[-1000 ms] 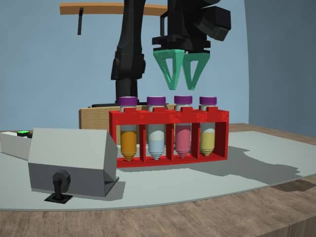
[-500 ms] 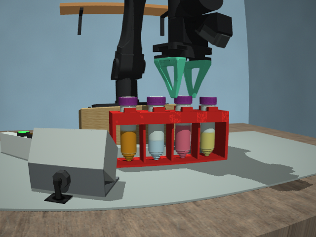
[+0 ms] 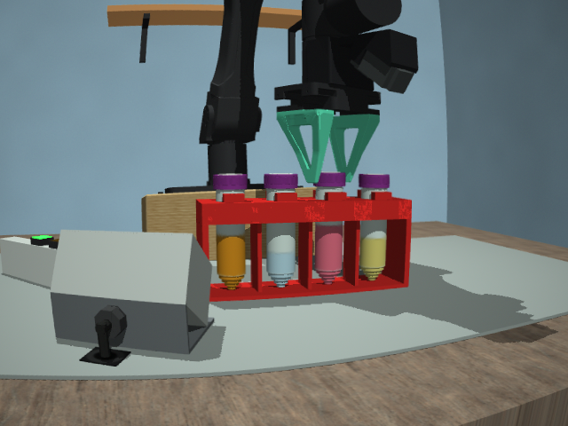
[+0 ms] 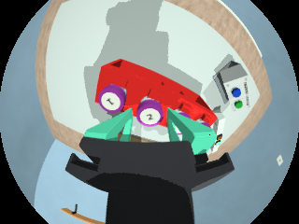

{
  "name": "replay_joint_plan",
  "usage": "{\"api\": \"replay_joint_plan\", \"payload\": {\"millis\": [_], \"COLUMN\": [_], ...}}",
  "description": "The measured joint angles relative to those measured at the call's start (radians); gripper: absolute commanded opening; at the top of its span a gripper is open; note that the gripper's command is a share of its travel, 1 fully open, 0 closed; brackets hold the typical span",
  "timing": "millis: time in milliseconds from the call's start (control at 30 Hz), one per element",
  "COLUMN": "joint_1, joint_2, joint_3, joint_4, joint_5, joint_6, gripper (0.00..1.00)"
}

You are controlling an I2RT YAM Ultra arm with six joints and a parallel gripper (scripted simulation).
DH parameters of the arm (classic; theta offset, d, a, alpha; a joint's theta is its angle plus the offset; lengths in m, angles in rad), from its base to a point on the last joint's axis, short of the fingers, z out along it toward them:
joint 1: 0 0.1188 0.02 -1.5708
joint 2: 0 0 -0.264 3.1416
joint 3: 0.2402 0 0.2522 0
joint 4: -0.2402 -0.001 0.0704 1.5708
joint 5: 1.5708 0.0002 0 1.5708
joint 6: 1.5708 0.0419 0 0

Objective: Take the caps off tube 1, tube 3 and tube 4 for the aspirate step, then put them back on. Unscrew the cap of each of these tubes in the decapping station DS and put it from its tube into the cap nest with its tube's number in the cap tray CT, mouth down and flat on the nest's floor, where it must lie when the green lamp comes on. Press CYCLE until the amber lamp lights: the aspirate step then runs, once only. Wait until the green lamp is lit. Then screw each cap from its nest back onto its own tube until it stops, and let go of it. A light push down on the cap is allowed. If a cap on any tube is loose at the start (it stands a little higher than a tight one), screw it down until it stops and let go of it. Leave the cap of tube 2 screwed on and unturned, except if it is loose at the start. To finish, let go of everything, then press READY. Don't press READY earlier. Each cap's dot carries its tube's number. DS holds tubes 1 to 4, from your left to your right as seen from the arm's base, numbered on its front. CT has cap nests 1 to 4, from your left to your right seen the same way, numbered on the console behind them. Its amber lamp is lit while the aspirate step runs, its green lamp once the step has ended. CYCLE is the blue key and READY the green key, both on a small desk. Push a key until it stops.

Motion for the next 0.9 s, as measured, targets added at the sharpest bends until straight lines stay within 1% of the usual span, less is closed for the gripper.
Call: {"api": "replay_joint_plan", "payload": {"millis": [233, 267, 767, 900], "joint_1": [0.000, 0.000, -0.001, -0.001], "joint_2": [0.004, 0.004, 0.004, 0.004], "joint_3": [-0.005, -0.005, -0.005, -0.005], "joint_4": [0.011, 0.012, 0.015, 0.015], "joint_5": [0.000, 0.000, -0.001, -0.001], "joint_6": [0.000, 0.000, -0.001, 0.024], "gripper": [0.49, 0.00, 0.00, 0.00]}}
